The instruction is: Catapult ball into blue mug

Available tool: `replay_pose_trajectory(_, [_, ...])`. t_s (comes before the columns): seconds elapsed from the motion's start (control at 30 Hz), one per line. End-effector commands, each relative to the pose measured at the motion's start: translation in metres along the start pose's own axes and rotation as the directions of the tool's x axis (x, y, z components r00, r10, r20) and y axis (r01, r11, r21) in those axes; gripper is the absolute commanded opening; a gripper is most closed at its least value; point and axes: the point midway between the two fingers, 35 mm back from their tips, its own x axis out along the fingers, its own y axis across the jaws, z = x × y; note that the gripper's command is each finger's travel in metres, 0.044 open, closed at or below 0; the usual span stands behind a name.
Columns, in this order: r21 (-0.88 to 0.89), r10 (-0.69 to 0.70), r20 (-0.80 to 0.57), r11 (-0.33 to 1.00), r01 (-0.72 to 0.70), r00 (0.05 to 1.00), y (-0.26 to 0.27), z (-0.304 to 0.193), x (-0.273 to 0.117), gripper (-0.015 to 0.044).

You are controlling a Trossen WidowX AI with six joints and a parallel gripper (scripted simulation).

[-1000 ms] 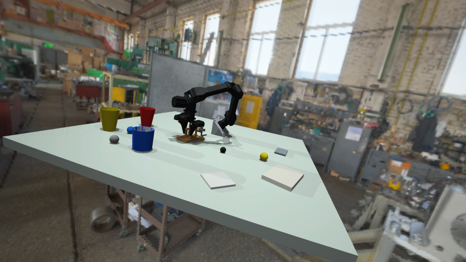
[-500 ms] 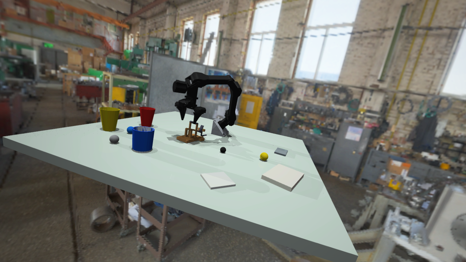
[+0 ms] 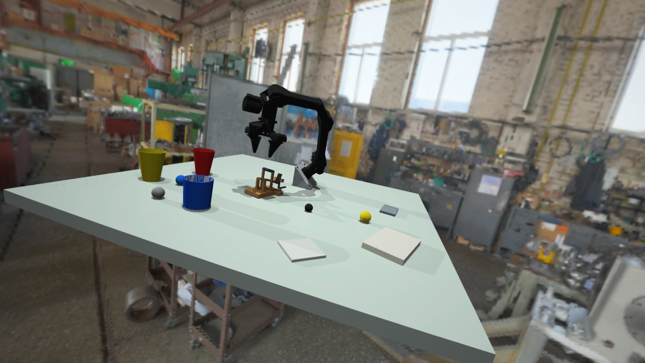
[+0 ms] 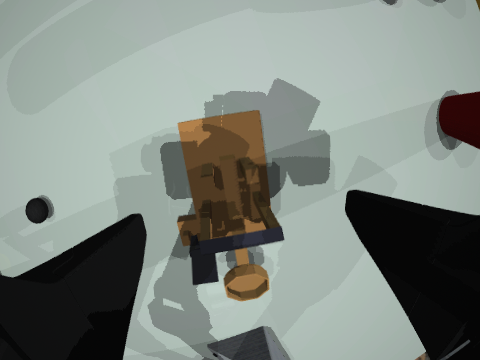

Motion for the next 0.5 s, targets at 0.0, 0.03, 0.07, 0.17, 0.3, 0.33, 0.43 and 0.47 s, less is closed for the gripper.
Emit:
replay_pose_trajectory(0.0, [-0.032,-0.005,-0.023,0.999,0.005,1.0,0.026,0.003,0.016,0.0361])
replay_pose_trajectory(0.03, [-0.053,-0.011,-0.023,0.999,0.01,1.0,0.043,0.005,0.022,0.0335])
replay_pose_trajectory(0.07, [-0.075,-0.016,-0.023,0.997,0.014,1.0,0.06,0.005,0.028,0.0309])
replay_pose_trajectory(0.17, [-0.136,-0.022,-0.025,0.99,0.019,0.999,0.107,0.002,0.045,0.03])
replay_pose_trajectory(0.3, [-0.224,-0.016,-0.034,0.975,0.008,0.999,0.17,-0.014,0.07,0.03])
replay_pose_trajectory(0.33, [-0.245,-0.011,-0.038,0.969,0.002,0.999,0.186,-0.02,0.076,0.03])
replay_pose_trajectory(0.43, [-0.309,0.005,-0.056,0.951,-0.022,0.998,0.23,-0.042,0.094,0.03])
replay_pose_trajectory(0.47, [-0.324,0.01,-0.061,0.945,-0.03,0.998,0.24,-0.048,0.098,0.03])
